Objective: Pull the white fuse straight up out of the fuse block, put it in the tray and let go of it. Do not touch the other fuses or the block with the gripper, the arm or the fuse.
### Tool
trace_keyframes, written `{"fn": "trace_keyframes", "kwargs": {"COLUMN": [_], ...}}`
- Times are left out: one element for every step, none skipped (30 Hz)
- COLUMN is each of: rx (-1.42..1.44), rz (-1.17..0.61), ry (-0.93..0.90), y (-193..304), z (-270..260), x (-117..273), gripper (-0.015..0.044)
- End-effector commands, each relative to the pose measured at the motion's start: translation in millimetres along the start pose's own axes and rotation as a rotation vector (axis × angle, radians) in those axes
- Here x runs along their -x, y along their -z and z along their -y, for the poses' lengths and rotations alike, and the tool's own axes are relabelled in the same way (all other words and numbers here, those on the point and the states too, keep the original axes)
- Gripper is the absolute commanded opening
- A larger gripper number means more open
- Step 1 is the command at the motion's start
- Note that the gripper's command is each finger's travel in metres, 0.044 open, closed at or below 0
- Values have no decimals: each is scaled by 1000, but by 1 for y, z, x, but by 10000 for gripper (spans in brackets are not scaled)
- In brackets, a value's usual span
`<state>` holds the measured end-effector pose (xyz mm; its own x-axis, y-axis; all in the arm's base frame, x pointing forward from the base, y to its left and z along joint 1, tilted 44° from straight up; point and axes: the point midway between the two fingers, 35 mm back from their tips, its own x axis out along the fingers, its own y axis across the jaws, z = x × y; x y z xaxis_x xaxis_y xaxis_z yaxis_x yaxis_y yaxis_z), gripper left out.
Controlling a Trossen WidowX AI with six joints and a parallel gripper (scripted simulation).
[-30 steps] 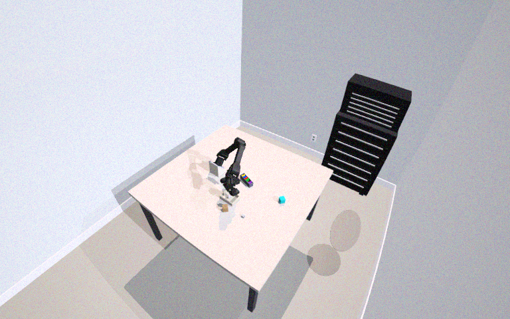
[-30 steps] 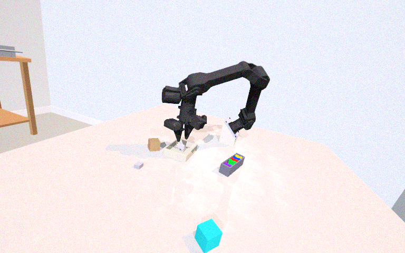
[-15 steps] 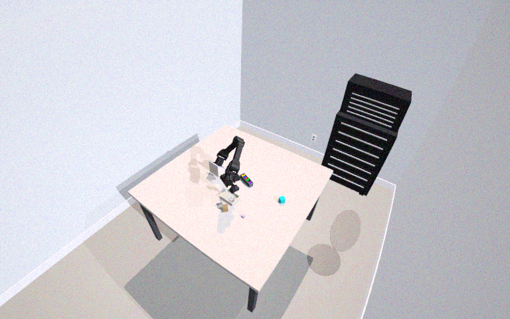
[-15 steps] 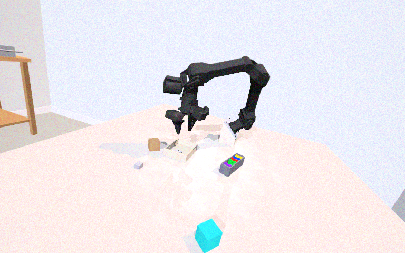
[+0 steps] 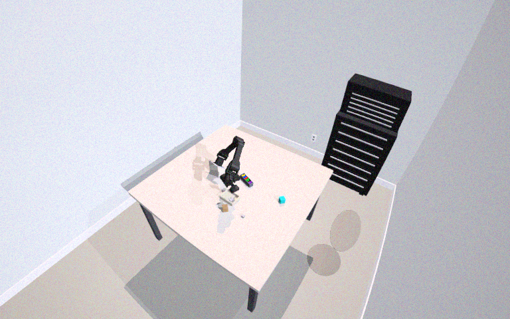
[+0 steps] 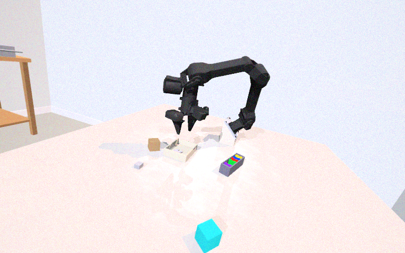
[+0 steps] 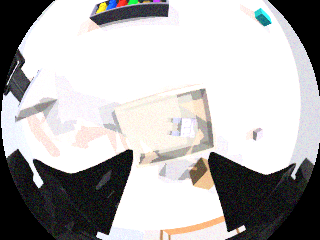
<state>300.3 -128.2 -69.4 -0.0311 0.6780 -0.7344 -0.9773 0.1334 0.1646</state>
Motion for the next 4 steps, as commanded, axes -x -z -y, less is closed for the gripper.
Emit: {"fn": "trace_keyframes", "kwargs": {"rx": [0,0,0,0], "rz": [0,0,0,0], "ry": [0,0,0,0], "y": [0,0,0,0], "z": [0,0,0,0], "x": [0,0,0,0], "gripper": [330,330,330,330]}}
